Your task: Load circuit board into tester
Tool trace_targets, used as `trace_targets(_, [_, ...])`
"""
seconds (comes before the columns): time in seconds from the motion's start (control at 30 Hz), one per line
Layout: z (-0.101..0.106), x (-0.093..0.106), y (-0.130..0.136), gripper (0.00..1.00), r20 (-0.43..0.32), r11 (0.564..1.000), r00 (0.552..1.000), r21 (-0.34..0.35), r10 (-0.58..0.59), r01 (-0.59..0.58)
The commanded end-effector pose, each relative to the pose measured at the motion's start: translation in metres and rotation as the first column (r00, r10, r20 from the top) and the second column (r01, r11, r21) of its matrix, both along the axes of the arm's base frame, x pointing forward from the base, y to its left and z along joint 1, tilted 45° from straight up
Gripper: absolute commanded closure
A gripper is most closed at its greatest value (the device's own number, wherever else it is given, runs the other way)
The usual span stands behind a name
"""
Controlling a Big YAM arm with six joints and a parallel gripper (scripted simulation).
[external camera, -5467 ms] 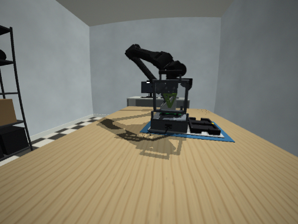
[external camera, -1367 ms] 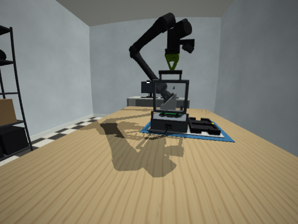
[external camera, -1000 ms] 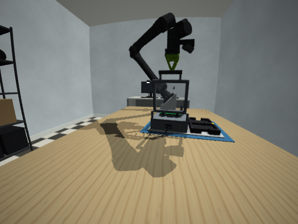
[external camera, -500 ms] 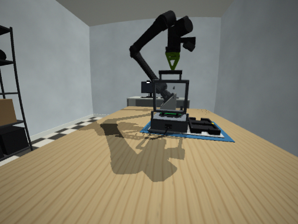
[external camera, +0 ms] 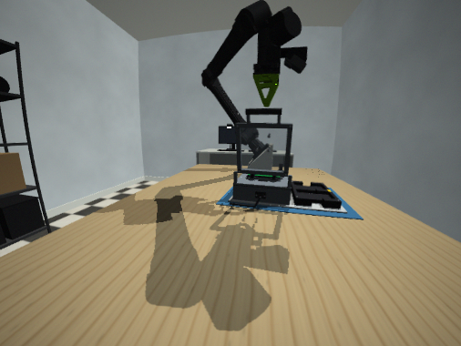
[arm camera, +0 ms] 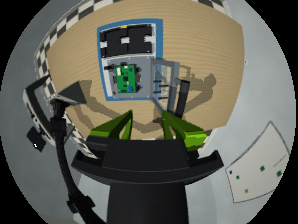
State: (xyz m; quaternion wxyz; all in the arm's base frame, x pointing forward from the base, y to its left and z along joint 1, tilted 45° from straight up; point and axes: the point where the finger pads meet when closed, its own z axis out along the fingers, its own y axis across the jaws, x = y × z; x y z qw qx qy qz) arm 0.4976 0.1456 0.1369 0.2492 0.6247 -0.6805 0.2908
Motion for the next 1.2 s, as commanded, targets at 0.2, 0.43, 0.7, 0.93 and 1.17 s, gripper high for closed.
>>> trace_targets(0.2, [0.02, 0.056, 0.001, 0.52, 0.022, 1.0, 0.999, 0.018, 0.024, -0.025])
trace_targets(0.43, [0.02, 0.069, -0.001, 0.52, 0.016, 0.999, 0.999, 0.016, 0.03, -0.03])
trace_targets(0.7, [0.034, 0.073, 0.005, 0.52, 0.046, 0.999, 0.998, 0.03, 0.041, -0.043])
trace_targets(0.93, [0.037, 0.073, 0.005, 0.52, 0.052, 0.998, 0.998, 0.034, 0.042, -0.043])
trace_targets(1.17, [0.038, 0.073, 0.005, 0.52, 0.054, 0.998, 0.998, 0.034, 0.042, -0.044])
